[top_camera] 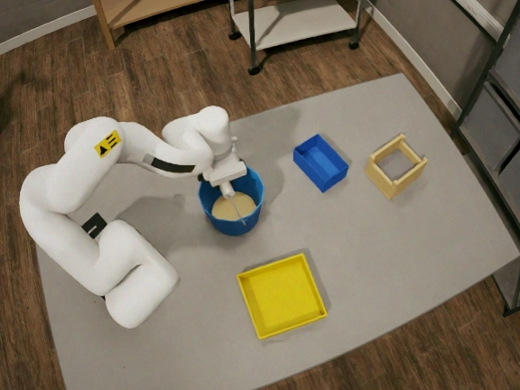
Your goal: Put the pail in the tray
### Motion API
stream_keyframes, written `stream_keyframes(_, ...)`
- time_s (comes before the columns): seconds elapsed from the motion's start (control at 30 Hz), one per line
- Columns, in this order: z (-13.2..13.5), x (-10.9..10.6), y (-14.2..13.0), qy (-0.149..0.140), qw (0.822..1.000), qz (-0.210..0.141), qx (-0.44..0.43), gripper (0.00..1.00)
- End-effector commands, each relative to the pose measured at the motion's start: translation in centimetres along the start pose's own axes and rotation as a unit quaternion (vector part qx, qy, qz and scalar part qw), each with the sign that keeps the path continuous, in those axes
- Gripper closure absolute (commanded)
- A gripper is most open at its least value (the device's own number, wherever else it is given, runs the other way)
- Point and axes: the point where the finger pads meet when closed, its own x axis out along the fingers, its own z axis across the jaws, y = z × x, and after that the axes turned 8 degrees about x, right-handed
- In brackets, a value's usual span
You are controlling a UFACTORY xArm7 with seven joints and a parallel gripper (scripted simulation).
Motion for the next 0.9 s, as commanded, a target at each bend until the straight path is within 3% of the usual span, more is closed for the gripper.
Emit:
stream_keyframes(0.0, -0.07, -0.14, -0.11, 0.001, 1.000, -0.002, 0.000, 1.00)
stream_keyframes(0.87, -0.07, -0.46, -0.11, 0.001, 1.000, -0.002, 0.000, 1.00)
